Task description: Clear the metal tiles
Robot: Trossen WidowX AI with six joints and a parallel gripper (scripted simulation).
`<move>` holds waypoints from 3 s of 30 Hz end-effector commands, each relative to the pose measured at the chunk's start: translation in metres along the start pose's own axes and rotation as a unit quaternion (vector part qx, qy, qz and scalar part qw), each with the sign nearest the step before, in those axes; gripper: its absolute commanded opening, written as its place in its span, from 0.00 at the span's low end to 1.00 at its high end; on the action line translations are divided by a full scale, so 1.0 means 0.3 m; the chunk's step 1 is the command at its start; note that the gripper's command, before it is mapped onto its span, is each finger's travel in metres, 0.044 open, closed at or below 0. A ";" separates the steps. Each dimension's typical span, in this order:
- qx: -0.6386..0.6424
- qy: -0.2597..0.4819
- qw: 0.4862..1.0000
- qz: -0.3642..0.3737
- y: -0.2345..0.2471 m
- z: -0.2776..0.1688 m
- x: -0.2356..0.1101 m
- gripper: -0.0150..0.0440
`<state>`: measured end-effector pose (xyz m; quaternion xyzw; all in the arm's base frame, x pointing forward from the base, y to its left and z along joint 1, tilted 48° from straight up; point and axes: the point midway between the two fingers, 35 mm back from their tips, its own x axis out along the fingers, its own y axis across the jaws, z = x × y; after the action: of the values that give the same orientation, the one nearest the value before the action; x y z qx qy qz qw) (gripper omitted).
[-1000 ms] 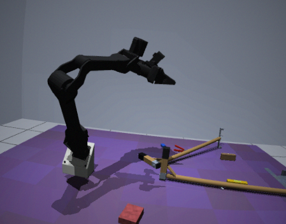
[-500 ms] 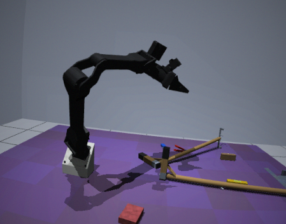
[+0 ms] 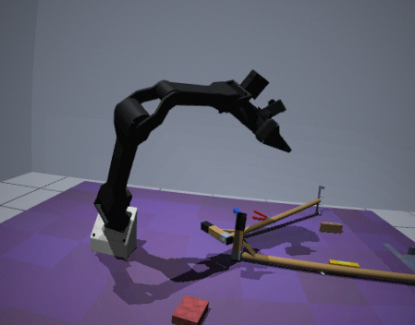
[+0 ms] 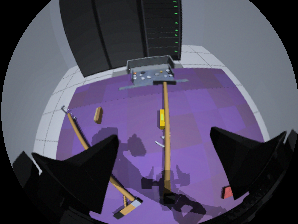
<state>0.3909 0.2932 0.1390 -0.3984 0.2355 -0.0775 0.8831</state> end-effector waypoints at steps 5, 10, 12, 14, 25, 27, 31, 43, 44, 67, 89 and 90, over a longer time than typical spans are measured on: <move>0.003 0.043 0.999 -0.004 -0.005 -0.019 0.125 1.00; 0.005 0.068 0.998 -0.008 -0.011 -0.038 0.199 1.00; 0.005 0.079 0.997 -0.009 -0.014 -0.047 0.228 1.00; 0.006 0.089 0.996 -0.010 -0.018 -0.057 0.257 1.00; 0.012 0.148 0.989 -0.016 -0.041 -0.127 0.415 1.00; 0.013 0.159 0.987 -0.017 -0.046 -0.142 0.443 1.00; 0.017 0.181 0.983 -0.019 -0.057 -0.175 0.498 1.00; 0.029 0.247 0.968 -0.024 -0.095 -0.294 0.654 1.00; 0.030 0.253 0.967 -0.025 -0.099 -0.305 0.666 1.00; 0.054 0.348 0.936 -0.031 -0.160 -0.521 0.840 1.00; 0.046 0.313 0.948 -0.032 -0.088 -0.450 0.641 1.00; 0.046 0.311 0.949 -0.032 -0.085 -0.448 0.631 1.00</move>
<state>0.5022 0.1210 0.0132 -0.3186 0.4855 -0.2355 0.7793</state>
